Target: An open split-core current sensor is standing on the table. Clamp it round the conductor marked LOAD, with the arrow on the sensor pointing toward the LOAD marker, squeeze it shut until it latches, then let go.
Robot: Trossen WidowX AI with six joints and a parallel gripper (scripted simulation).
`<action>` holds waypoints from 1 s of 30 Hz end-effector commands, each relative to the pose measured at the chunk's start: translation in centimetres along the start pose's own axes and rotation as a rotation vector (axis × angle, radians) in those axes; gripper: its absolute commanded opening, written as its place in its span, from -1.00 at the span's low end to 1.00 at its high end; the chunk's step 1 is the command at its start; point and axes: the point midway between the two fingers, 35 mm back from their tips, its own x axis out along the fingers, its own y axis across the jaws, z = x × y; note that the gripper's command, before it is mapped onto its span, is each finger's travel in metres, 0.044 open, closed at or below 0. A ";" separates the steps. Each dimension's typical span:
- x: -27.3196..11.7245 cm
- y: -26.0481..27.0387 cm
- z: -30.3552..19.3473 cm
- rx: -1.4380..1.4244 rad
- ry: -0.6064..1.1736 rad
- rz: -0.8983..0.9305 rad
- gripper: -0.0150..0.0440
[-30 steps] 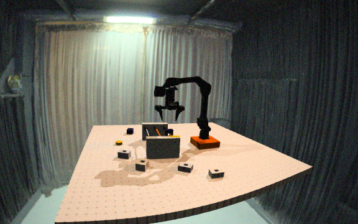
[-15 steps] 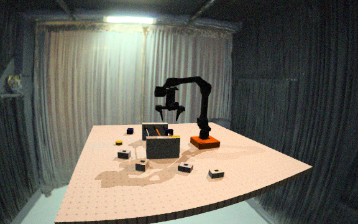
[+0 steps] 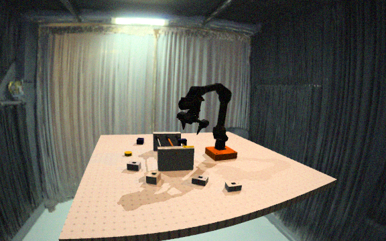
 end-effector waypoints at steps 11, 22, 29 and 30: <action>-0.4 5.0 -2.4 0.939 -0.267 -0.412 1.00; -1.1 6.4 -2.8 1.345 -0.670 -0.395 1.00; -1.2 6.6 -2.8 1.464 -0.762 -0.345 1.00; -1.2 6.6 -2.8 1.464 -0.762 -0.345 1.00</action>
